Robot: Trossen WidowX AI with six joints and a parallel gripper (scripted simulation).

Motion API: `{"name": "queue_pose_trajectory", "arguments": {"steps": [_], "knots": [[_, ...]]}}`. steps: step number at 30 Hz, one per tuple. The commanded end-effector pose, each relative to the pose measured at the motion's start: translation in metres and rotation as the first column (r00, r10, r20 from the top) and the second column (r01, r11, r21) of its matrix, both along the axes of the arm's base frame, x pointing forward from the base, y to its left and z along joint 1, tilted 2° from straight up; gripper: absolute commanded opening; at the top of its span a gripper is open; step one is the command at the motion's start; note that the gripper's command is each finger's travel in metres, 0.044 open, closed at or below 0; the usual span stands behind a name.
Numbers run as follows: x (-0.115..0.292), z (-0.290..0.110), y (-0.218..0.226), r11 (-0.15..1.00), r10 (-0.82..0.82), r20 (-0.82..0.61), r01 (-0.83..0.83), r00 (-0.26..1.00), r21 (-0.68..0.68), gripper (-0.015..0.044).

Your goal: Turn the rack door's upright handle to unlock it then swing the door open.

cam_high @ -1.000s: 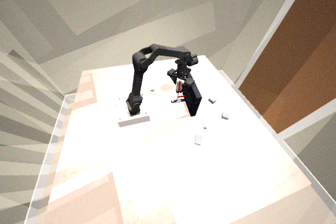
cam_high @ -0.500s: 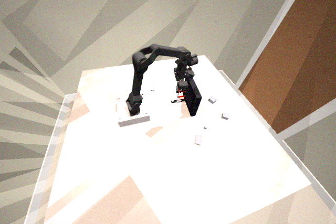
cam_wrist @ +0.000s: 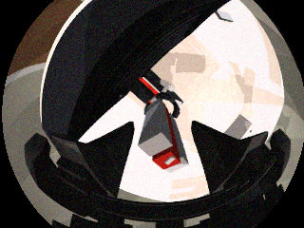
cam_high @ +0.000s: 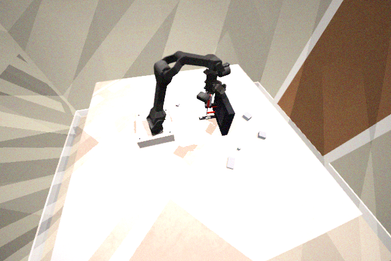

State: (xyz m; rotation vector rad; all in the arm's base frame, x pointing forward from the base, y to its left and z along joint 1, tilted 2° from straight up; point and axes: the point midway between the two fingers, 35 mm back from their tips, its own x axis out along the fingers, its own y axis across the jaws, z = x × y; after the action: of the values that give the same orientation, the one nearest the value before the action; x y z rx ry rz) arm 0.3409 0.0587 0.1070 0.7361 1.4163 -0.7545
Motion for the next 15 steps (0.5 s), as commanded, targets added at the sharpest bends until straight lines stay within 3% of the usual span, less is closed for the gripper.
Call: {"name": "queue_pose_trajectory", "arguments": {"steps": [1, 7, 15], "knots": [[0.0001, -0.0003, -0.0008, 0.97, -0.241, 0.005, 0.241, 0.97, -0.001, 0.0296], [0.0001, -0.0003, -0.0007, 0.857, -0.515, 0.011, 0.515, 0.857, 0.006, 0.0296], [0.0001, -0.0003, -0.0007, 0.599, -0.801, 0.014, 0.8, 0.599, 0.016, 0.0296]]}}
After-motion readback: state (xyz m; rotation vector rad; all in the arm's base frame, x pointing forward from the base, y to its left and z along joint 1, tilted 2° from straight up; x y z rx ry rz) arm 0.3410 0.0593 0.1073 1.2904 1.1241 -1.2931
